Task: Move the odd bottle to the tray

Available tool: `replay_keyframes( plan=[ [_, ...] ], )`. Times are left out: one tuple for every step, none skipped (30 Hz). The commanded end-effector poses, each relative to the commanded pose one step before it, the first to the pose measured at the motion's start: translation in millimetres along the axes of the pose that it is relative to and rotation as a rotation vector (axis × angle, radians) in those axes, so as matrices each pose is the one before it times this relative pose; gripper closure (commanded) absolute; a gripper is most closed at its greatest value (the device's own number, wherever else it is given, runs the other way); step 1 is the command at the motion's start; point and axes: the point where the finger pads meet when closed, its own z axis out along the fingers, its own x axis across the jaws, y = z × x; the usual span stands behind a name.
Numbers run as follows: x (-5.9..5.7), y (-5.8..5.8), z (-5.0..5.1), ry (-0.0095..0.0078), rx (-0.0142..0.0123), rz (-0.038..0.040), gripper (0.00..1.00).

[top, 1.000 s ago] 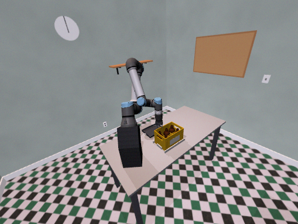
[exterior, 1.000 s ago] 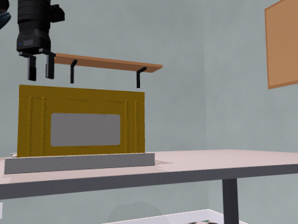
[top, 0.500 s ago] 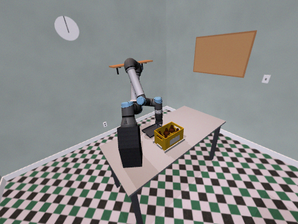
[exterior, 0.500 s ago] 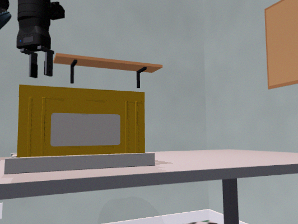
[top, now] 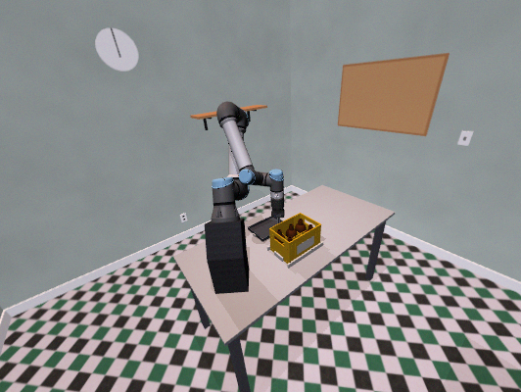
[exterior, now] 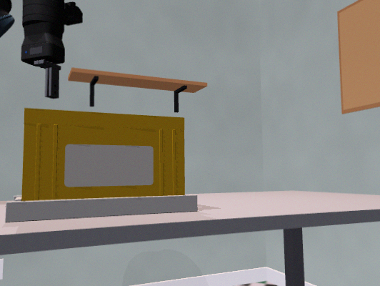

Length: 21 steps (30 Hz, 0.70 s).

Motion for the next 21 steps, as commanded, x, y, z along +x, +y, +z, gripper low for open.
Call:
replay_keyframes(
  plan=[
    [0.34, 0.03, -0.2, 0.00089, -0.00008, -0.00021, 1.0],
    [0.0, 0.0, 0.0, 0.0, 0.0, 0.0, 1.0],
    [0.0, 0.0, 0.0, 0.0, 0.0, 0.0, 1.0],
    [0.0, 0.0, 0.0, 0.0, 0.0, 0.0, 1.0],
    [0.0, 0.0, 0.0, 0.0, 0.0, 0.0, 1.0],
    [0.0, 0.0, 0.0, 0.0, 0.0, 0.0, 1.0],
    [0.0, 0.0, 0.0, 0.0, 0.0, 0.0, 1.0],
    [0.0, 0.0, 0.0, 0.0, 0.0, 0.0, 1.0],
    [0.0, 0.0, 0.0, 0.0, 0.0, 0.0, 1.0],
    [0.0, 0.0, 0.0, 0.0, 0.0, 0.0, 1.0],
    [0.0, 0.0, 0.0, 0.0, 0.0, 0.0, 1.0],
    [0.0, 0.0, 0.0, 0.0, 0.0, 0.0, 1.0],
    [0.0, 0.0, 0.0, 0.0, 0.0, 0.0, 1.0],
    [0.0, 0.0, 0.0, 0.0, 0.0, 0.0, 1.0],
    [0.0, 0.0, 0.0, 0.0, 0.0, 0.0, 1.0],
    [0.06, -0.03, -0.01, 0.0, -0.00001, 0.0, 1.0],
    [0.39, -0.17, -0.06, 0.00001, -0.00008, 0.00001, 1.0],
    [0.99, -0.43, -0.15, 0.00003, -0.00021, 0.00003, 1.0],
    [1.78, -0.79, -0.27, 0.00005, -0.00038, 0.00005, 1.0],
    [2.71, -1.24, -0.4, 0.00008, -0.00055, 0.00007, 1.0],
    [3.72, -1.76, -0.52, 0.00012, -0.00073, 0.00009, 1.0]
  ],
)
